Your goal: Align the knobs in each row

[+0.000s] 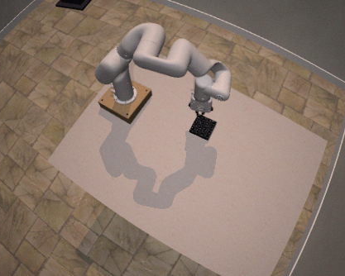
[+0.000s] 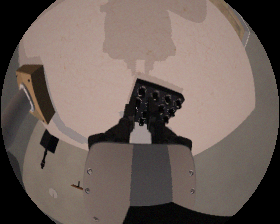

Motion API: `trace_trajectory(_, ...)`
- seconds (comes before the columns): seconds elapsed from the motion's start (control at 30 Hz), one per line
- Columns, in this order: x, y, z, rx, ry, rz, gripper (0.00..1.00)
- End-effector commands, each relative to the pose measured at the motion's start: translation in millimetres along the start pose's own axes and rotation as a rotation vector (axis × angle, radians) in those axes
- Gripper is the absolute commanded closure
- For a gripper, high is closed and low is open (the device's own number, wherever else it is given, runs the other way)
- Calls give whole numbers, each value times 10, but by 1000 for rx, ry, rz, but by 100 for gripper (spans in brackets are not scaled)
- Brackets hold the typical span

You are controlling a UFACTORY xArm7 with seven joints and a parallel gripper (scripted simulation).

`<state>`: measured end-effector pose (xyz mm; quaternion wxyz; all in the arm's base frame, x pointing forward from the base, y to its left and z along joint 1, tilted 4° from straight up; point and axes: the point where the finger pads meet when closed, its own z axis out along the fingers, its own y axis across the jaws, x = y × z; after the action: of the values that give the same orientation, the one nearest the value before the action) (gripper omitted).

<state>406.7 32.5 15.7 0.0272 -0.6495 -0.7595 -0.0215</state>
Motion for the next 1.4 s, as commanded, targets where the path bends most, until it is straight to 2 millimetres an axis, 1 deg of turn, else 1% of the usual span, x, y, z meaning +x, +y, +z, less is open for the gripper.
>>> trace_trajectory(0.0, -1, 9, -81, -2, 0, 0, 81)
trace_trajectory(0.5, -1, 9, -94, -2, 0, 0, 81)
trace_trajectory(0.53, -1, 9, -94, -2, 0, 0, 0)
trace_trajectory(0.7, -1, 9, -118, -2, 0, 0, 0)
trace_trajectory(0.8, -1, 9, -200, -2, 0, 0, 0)
trace_trajectory(0.93, -1, 9, -408, -3, 0, 0, 0)
trace_trajectory(1.13, -1, 8, -821, -3, 0, 0, 0)
trace_trajectory(1.2, -1, 8, -821, -3, 0, 0, 0)
trace_trajectory(1.37, -1, 7, -1100, -3, 0, 0, 0)
